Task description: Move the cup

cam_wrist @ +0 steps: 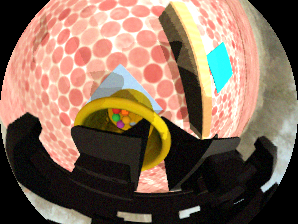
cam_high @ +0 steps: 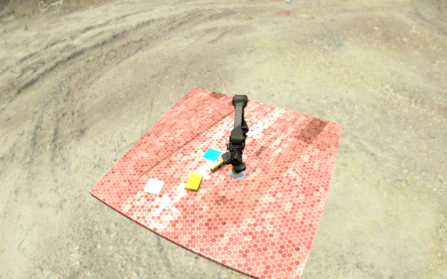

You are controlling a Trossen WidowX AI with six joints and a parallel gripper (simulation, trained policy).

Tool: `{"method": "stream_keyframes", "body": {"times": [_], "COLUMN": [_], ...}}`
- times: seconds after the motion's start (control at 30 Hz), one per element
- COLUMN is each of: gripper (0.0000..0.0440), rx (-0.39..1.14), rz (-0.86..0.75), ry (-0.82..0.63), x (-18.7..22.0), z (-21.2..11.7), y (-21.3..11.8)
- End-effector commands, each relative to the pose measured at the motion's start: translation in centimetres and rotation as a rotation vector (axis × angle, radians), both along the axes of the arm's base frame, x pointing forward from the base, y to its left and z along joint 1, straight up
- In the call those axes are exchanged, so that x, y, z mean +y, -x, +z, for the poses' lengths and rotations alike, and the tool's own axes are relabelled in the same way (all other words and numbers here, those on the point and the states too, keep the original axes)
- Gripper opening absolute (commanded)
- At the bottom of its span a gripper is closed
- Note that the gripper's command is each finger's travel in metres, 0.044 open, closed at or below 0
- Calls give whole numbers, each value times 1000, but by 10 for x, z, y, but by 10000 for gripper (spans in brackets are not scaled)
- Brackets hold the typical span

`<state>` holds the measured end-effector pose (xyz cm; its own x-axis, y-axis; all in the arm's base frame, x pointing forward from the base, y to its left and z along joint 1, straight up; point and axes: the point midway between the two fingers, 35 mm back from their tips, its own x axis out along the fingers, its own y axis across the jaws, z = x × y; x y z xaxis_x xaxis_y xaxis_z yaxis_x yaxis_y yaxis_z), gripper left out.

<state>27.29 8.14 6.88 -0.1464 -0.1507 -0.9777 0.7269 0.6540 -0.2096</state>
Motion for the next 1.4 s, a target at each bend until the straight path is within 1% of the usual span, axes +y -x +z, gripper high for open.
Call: {"method": "stream_keyframes", "body": {"times": [0.0, 0.3, 0.73, 1.37], "gripper": [0, 0, 0, 0], "rx": [12, -14, -96, -231], "rz": [-1, -43, -155, -314], "ry": [8, -8, -38, -43], "x": [-6, -14, -35, -83], "z": [2, 27, 69, 90], "y": [5, 12, 17, 8]}}
